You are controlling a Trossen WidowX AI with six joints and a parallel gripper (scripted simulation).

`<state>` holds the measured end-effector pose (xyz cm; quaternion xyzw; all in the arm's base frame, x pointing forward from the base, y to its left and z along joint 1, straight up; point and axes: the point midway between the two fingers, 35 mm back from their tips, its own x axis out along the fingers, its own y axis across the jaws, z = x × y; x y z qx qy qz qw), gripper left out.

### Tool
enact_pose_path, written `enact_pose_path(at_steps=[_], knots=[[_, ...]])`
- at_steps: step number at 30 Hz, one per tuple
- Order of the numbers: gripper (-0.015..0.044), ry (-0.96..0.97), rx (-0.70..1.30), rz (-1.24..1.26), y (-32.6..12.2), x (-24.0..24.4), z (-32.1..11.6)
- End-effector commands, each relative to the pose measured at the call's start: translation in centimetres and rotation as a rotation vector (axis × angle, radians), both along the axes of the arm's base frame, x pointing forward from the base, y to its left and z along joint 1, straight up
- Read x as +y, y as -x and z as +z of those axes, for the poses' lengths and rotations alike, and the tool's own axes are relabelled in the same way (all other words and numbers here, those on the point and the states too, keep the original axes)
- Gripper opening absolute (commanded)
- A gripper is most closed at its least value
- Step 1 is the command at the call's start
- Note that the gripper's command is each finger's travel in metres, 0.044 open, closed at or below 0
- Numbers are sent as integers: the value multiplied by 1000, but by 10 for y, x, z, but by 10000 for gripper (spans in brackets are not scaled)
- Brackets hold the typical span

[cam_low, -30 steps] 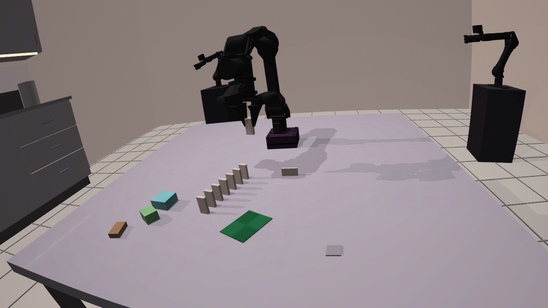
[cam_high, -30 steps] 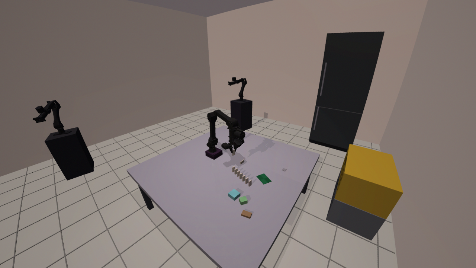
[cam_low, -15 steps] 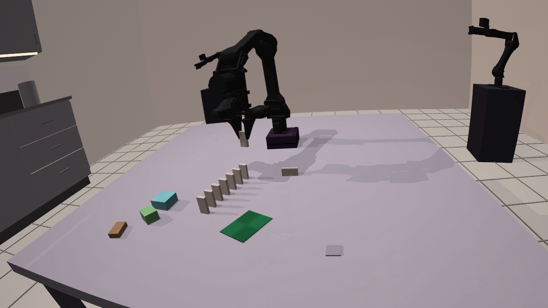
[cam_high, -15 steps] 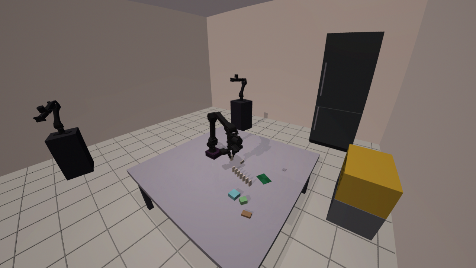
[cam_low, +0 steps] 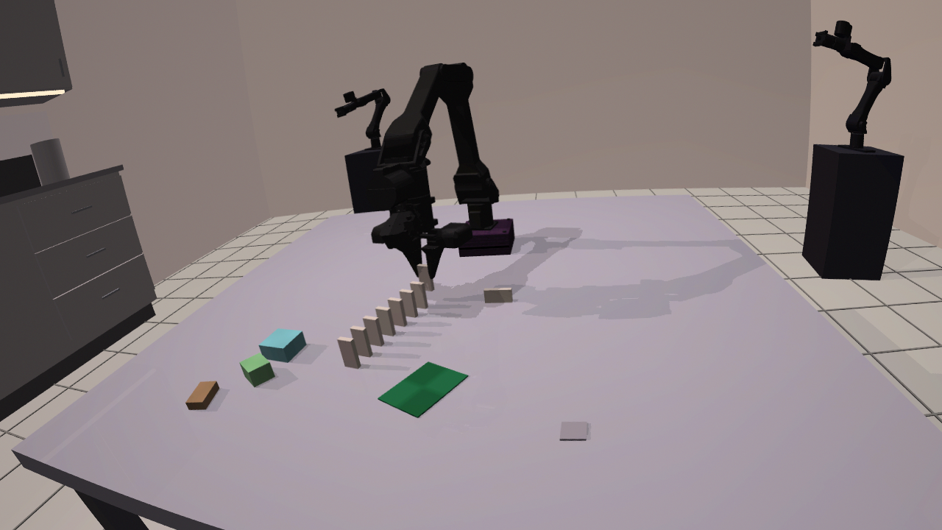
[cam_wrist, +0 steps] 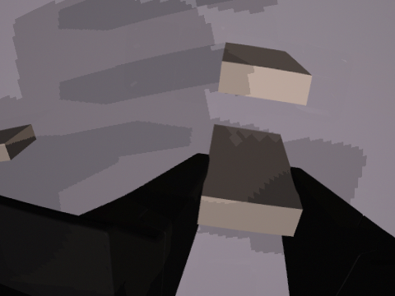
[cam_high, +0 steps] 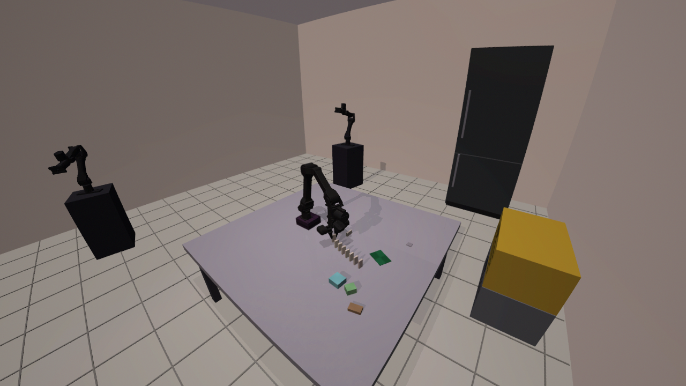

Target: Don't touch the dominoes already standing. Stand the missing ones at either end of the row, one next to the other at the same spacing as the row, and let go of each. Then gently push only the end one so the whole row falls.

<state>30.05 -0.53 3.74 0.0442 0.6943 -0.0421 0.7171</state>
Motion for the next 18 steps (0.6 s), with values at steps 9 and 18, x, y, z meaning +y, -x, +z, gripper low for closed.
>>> enact_pose_path(at_steps=[9, 18], knots=[[107, -4, 3, 6, 4, 1, -18], [238, -4, 3, 6, 4, 1, -18]])
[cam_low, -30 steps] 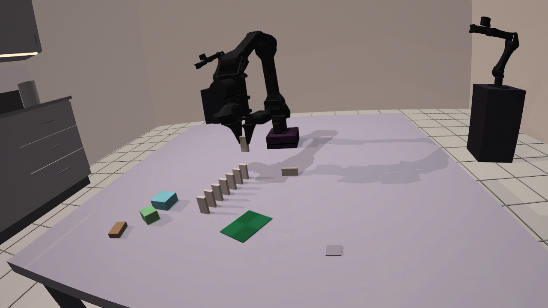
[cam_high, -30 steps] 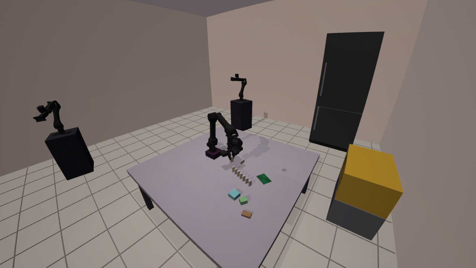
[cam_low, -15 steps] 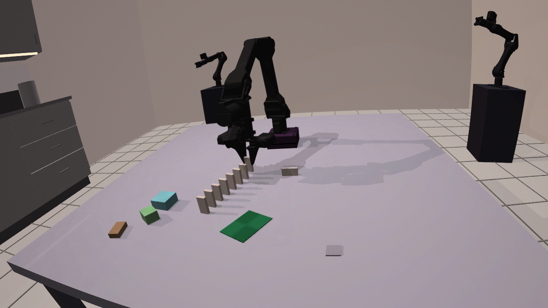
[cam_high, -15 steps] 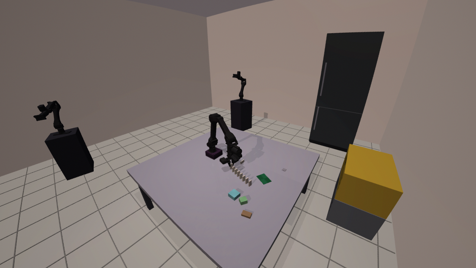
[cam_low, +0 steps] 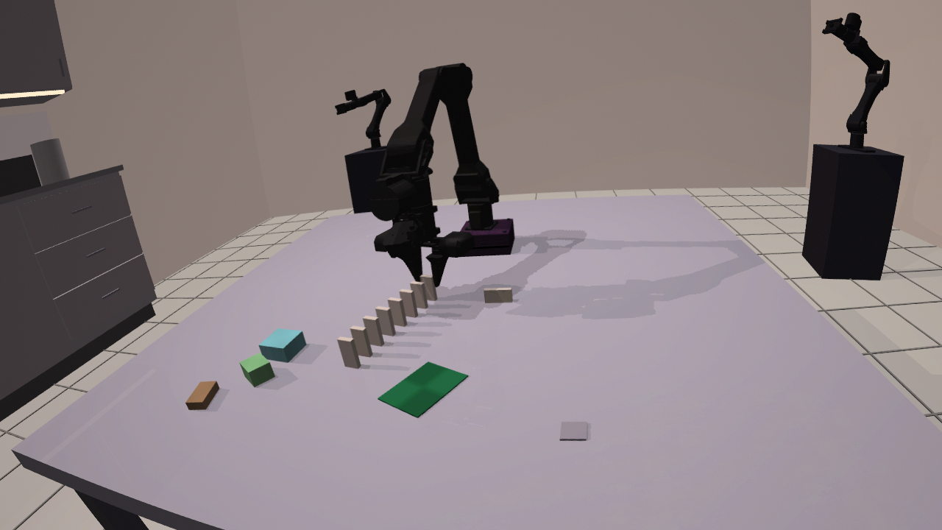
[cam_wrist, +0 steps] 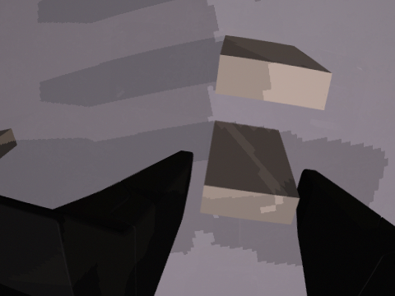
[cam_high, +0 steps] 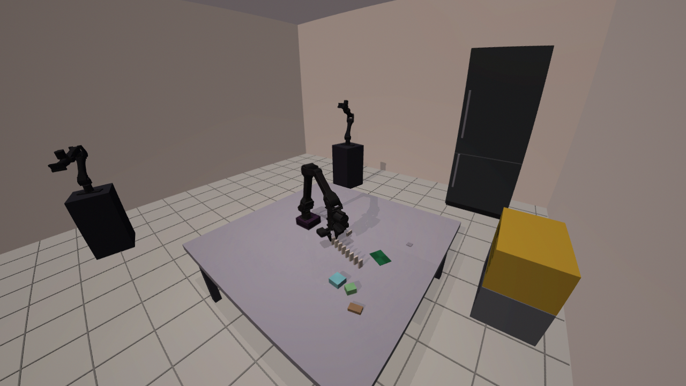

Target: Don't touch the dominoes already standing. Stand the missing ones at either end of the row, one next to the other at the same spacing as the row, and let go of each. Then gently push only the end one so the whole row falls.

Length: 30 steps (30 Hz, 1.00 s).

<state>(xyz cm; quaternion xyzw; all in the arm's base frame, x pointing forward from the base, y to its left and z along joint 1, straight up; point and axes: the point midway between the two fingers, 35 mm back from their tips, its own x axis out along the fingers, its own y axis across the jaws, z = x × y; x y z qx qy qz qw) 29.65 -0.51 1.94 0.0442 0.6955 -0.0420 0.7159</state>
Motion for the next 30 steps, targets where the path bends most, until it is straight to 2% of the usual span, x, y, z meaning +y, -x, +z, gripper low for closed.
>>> enact_pose_path(at_steps=[1, 8, 12, 20, 26, 30], knots=[[265, -4, -1, 5, 0, 1, 0], [440, -4, -1, 5, 0, 1, 0], [440, -3, -1, 5, -2, 1, 10], [440, 0, 0, 0, 3, -1, 129], [440, 1, 0, 22, 3, 1, 131], [440, 10, -3, 461, -4, 36, 114]])
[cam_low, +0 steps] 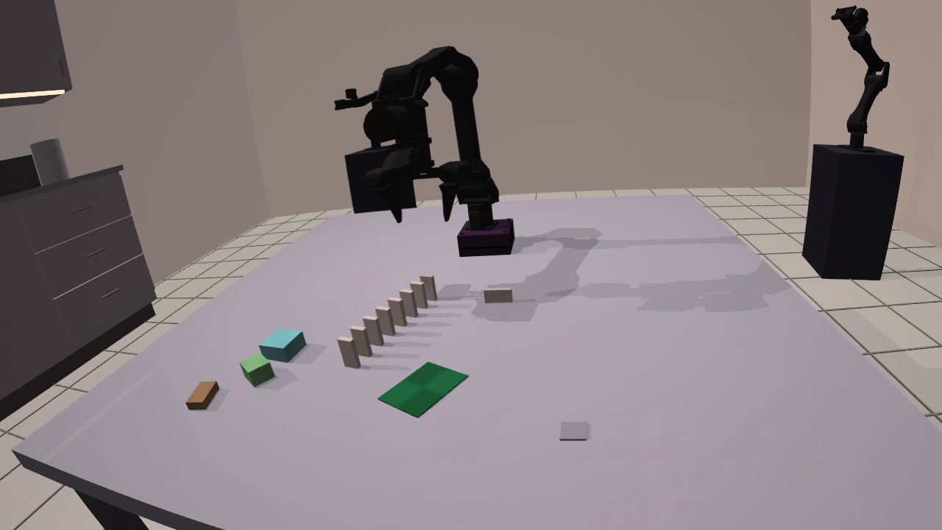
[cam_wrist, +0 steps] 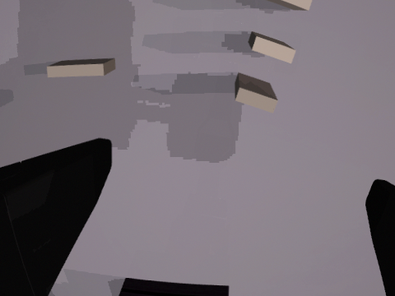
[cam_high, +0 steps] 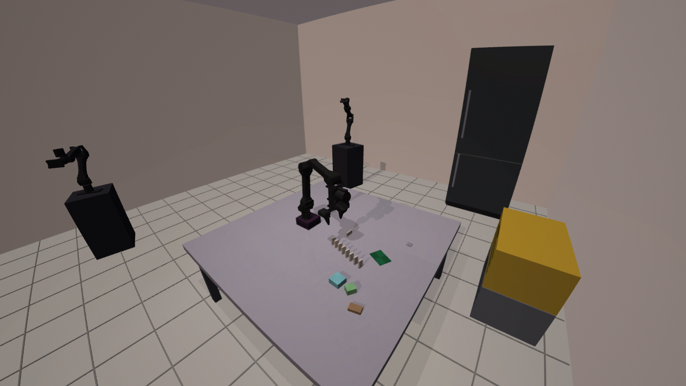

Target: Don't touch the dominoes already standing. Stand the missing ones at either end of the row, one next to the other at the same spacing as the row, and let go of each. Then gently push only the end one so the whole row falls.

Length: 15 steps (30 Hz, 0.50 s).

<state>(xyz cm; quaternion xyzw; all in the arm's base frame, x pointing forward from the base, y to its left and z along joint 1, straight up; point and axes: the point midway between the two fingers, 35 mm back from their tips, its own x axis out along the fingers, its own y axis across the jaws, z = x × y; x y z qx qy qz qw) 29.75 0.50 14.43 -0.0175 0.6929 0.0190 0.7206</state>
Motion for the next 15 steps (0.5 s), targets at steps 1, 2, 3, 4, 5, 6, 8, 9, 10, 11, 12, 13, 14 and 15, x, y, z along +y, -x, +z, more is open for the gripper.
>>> enact_pose_path(at_steps=[1, 2, 3, 4, 5, 6, 8, 9, 10, 11, 12, 13, 14, 15], knots=[[440, 11, 6, 420, -4, 37, -16], [440, 14, 5, 553, -5, 49, -22], [440, 18, 4, 686, -5, 60, -27], [440, 21, 2, 819, -4, 71, -32], [440, 25, 1, 952, -3, 82, -37], [440, 29, -1, 1085, -2, 94, -43], [440, 34, -4, 1276, 1, 110, -50], [440, 36, -5, 1348, 3, 116, -53], [440, 38, -6, 1419, 4, 122, -56], [440, 40, -7, 1491, 6, 128, -59], [440, 42, -9, 1563, 8, 134, -62], [440, 44, -10, 1635, 10, 140, -65], [440, 45, -11, 1672, 11, 143, -66], [440, 45, -11, 1679, 11, 143, -66]])
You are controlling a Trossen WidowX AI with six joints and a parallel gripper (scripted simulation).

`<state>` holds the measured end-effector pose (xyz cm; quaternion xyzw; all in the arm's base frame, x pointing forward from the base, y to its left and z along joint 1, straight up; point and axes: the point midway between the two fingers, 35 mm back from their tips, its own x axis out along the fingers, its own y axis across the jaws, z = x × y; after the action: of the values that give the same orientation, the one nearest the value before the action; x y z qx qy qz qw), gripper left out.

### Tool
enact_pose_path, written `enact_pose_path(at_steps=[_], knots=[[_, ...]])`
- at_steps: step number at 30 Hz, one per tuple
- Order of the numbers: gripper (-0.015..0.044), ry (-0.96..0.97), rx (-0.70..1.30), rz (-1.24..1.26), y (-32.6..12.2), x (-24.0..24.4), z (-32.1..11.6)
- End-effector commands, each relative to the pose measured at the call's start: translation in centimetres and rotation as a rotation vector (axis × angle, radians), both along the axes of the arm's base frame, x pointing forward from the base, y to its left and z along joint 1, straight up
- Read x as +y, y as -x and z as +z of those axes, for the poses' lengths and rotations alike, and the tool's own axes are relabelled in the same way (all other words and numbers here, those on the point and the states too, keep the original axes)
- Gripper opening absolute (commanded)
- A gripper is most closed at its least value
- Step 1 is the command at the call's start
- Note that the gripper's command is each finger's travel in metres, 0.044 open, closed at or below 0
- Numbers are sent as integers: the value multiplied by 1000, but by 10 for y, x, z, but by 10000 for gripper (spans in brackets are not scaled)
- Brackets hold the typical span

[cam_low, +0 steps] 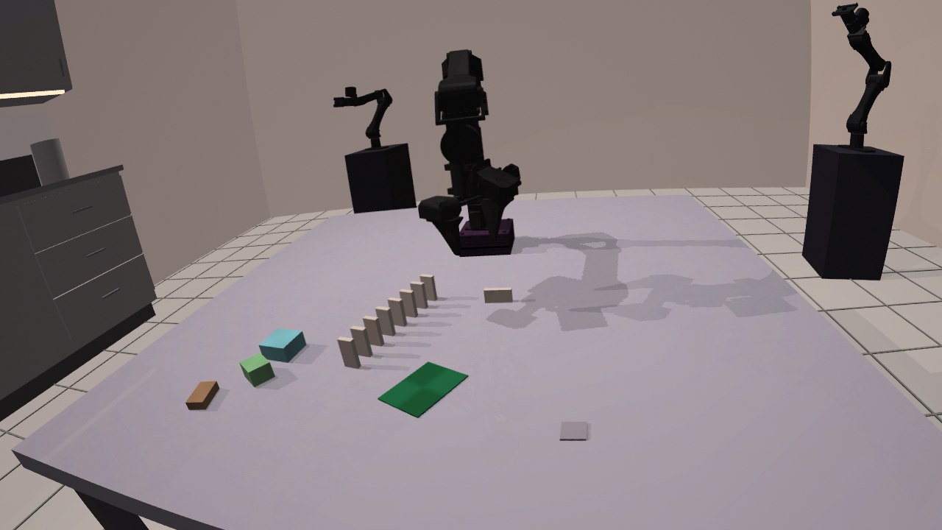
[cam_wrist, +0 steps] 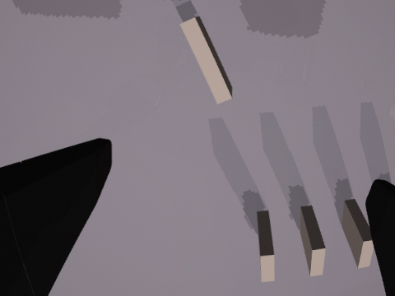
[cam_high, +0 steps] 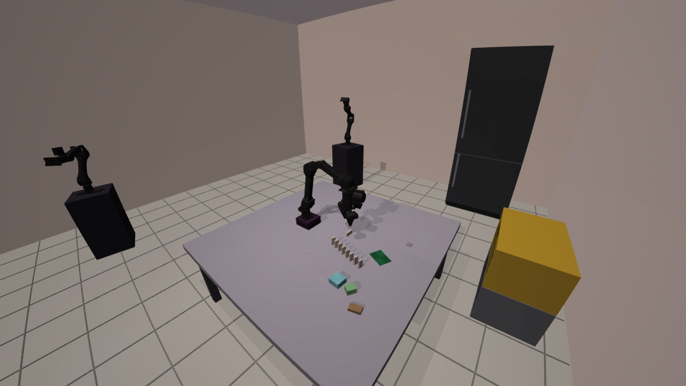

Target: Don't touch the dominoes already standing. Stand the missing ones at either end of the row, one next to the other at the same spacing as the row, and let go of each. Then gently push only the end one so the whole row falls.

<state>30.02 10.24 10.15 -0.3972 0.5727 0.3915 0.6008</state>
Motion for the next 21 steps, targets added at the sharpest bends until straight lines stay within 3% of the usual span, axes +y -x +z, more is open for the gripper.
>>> enact_pose_path(at_steps=[1, 14, 21], knots=[[440, 15, -1, 548, 14, 46, -24], [440, 15, -1, 548, 14, 46, -25], [440, 15, -1, 548, 12, 47, -87]])
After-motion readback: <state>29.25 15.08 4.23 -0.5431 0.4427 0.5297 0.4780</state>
